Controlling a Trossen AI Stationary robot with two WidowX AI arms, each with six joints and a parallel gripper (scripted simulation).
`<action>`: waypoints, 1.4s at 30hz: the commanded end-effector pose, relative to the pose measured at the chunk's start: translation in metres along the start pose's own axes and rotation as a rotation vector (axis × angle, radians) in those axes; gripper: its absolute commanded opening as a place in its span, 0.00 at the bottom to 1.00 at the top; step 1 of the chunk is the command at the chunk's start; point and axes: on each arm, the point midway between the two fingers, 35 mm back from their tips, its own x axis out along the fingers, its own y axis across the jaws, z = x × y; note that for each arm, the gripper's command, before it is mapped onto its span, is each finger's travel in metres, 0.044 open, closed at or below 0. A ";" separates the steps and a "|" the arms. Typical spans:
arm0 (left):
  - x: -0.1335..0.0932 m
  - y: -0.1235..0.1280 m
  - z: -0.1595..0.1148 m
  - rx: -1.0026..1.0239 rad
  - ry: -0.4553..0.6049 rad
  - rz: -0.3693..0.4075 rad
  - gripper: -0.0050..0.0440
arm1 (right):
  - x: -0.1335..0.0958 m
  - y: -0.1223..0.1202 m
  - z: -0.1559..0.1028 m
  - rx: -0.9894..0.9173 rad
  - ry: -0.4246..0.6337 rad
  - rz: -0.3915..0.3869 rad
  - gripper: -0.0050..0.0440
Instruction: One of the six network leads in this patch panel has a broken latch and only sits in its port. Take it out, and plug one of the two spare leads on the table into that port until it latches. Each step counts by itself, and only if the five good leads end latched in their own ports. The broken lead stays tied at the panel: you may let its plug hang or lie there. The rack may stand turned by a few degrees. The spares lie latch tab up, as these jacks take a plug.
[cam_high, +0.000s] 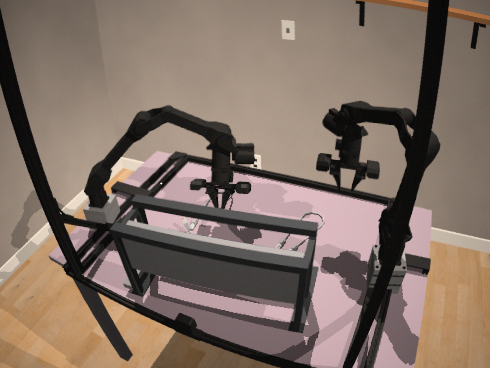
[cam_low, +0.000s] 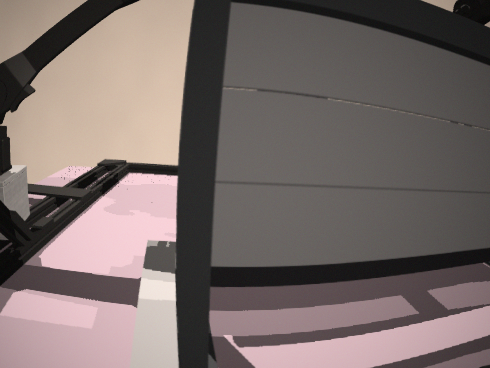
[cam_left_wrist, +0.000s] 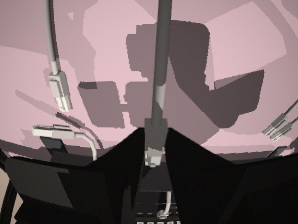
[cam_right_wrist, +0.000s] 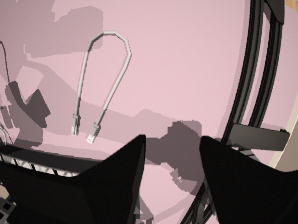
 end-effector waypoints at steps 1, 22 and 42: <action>-0.001 0.000 0.000 0.000 0.001 0.000 0.21 | 0.000 0.000 0.000 0.000 0.000 0.000 0.46; -0.002 0.028 -0.060 0.029 0.003 0.018 0.21 | 0.000 0.000 0.000 0.000 0.000 0.000 0.46; 0.023 0.055 -0.107 0.060 0.005 0.036 0.21 | 0.000 0.000 0.000 0.000 0.000 0.000 0.46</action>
